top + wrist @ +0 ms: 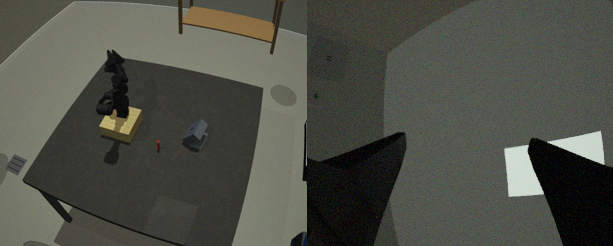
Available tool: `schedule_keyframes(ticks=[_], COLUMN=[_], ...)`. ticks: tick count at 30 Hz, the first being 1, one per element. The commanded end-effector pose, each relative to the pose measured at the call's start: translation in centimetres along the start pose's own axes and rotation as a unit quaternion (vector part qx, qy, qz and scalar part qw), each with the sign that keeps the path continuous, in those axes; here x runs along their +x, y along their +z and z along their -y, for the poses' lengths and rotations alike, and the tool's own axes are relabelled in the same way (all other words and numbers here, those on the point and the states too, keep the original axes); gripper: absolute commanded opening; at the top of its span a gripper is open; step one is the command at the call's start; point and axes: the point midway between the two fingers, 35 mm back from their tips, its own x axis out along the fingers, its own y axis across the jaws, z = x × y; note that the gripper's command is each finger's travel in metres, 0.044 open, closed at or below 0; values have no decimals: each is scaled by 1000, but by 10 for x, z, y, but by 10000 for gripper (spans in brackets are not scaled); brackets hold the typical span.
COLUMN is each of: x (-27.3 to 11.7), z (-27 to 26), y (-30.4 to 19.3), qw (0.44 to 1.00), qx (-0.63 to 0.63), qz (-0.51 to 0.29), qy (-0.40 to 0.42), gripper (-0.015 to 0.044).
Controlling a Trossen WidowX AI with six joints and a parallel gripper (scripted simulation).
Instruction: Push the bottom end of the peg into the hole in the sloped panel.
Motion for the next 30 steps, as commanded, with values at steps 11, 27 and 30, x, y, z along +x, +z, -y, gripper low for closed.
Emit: schedule_keyframes(ticks=[11, 27, 30], x=[4, -11, -16], z=[-33, -81, -89], y=[-35, -101, -114], qw=[995, 962, 953], qx=[24, 67, 75], qz=[-59, -179, -204], qy=[79, 193, 212], gripper=[440, 440, 440])
